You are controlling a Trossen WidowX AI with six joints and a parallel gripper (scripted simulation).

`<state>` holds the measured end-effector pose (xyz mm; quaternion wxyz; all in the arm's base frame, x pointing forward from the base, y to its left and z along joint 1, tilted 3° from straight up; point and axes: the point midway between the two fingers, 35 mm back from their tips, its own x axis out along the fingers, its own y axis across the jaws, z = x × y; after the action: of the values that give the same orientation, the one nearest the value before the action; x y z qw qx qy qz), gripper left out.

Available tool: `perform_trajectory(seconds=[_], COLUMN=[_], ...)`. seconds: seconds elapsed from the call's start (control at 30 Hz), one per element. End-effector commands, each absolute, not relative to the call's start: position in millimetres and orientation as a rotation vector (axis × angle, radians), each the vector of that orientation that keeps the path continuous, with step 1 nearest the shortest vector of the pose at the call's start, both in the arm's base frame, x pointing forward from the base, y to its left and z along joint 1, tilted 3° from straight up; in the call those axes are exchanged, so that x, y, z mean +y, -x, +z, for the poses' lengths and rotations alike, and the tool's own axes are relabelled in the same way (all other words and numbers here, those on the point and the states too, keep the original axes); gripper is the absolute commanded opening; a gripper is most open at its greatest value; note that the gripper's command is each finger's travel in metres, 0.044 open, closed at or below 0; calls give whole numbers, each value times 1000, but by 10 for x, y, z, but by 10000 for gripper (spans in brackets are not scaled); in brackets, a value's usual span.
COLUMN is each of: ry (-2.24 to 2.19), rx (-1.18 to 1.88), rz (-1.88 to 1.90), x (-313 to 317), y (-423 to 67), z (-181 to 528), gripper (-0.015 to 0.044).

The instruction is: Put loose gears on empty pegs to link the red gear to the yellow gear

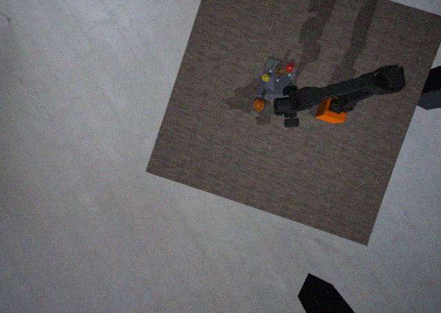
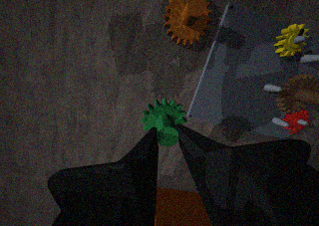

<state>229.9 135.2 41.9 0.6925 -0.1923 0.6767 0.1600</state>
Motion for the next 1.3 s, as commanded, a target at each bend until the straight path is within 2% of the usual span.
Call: perform_trajectory(seconds=[0.0,0.77,1.27], ry=[429,429,430], rx=[1507,1507,1506], rz=[362,362,361], x=[1360,1308,1203], y=[-2304,-2206,-2434], z=[562,1223,1193], gripper=[0,0,0])
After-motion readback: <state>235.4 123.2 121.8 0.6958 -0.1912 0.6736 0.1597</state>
